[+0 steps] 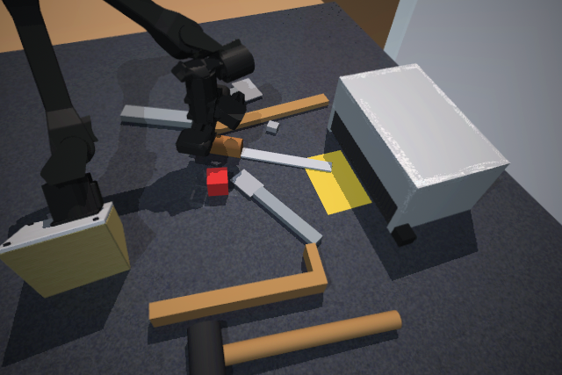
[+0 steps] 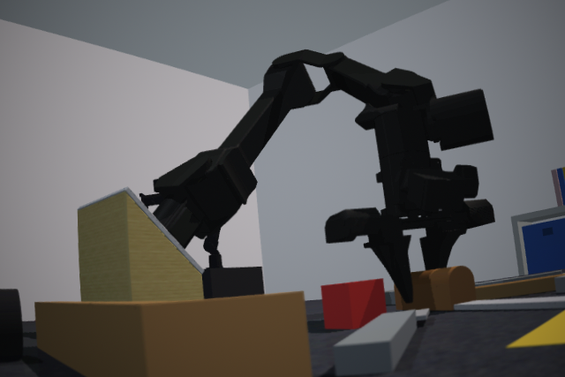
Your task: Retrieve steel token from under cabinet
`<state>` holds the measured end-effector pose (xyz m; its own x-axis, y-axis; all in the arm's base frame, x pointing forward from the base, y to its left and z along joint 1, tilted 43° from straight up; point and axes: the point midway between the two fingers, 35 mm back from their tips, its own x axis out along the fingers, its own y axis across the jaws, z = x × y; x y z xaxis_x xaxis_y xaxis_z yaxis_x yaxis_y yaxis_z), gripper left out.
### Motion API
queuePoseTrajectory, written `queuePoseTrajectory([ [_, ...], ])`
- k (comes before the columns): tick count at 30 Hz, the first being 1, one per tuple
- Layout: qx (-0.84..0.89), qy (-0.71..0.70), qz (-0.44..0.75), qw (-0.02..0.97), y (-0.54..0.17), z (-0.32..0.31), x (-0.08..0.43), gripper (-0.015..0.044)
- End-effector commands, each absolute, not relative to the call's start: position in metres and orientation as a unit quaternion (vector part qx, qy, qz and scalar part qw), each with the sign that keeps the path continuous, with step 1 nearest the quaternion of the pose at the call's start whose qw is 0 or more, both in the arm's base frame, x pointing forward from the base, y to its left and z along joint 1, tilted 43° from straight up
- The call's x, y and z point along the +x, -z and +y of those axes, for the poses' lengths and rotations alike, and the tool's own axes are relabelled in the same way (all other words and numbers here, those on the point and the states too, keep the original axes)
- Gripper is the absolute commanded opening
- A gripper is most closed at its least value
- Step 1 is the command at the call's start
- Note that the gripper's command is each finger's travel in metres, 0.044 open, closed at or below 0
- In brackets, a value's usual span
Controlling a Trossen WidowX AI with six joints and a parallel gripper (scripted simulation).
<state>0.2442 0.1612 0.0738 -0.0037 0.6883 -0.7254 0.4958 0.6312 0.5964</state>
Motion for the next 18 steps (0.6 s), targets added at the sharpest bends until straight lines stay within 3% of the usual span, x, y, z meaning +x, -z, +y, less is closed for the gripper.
queuePoseTrajectory([
  [1, 0.427, -0.077, 0.704, 0.563, -0.073, 0.158, 0.246, 0.0000],
  [18, 0.432, -0.070, 0.705, 0.559, -0.058, 0.142, 0.249, 0.0000],
])
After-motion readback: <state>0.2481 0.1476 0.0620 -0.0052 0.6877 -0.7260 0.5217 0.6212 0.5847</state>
